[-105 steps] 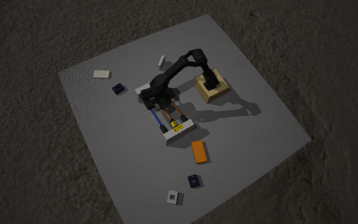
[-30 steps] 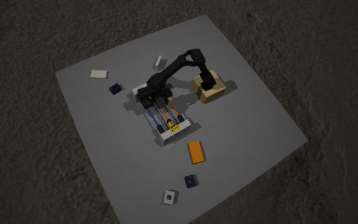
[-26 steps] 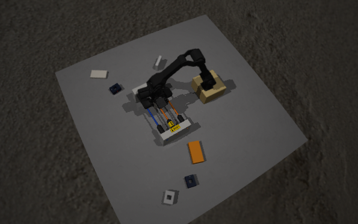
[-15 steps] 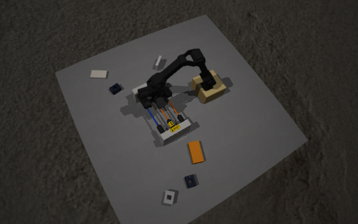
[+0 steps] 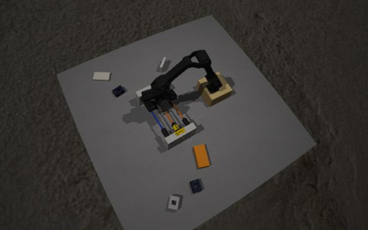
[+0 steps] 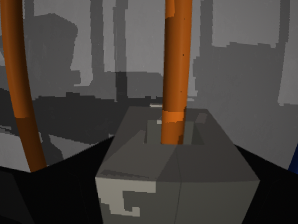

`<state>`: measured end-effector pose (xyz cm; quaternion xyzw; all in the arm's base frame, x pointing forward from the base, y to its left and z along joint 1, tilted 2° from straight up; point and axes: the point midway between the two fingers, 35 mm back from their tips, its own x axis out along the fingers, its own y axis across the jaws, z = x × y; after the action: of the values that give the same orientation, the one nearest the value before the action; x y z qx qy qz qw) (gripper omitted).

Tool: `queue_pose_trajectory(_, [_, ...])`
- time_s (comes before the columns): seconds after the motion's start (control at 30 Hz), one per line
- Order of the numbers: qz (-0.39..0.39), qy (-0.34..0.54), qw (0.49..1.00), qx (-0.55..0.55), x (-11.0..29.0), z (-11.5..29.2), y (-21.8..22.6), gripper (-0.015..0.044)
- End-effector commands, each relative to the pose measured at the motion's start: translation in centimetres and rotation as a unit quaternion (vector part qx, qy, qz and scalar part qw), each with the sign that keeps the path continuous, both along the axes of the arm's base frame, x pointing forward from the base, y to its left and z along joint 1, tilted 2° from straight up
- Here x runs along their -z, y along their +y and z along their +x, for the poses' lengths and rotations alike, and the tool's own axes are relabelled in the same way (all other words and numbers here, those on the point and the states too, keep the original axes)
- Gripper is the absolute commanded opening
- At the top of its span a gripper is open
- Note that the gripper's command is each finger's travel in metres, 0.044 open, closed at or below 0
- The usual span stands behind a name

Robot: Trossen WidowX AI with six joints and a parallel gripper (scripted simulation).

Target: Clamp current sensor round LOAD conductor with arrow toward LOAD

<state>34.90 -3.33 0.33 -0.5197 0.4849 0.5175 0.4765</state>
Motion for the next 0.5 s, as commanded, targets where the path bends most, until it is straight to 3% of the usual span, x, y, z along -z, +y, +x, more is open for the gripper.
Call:
queue_pose_trajectory(0.0, [0.000, 0.000, 1.000, 0.000, 0.02, -0.01, 0.01, 0.0075])
queue_pose_trajectory(0.1, [0.000, 0.000, 1.000, 0.000, 0.02, -0.01, 0.01, 0.0055])
queue_pose_trajectory(0.17, [0.000, 0.000, 1.000, 0.000, -0.05, -0.01, 0.01, 0.0002])
queue_pose_trajectory(0.47, [0.000, 0.001, 1.000, 0.000, -0.10, -0.05, 0.00, 0.0000])
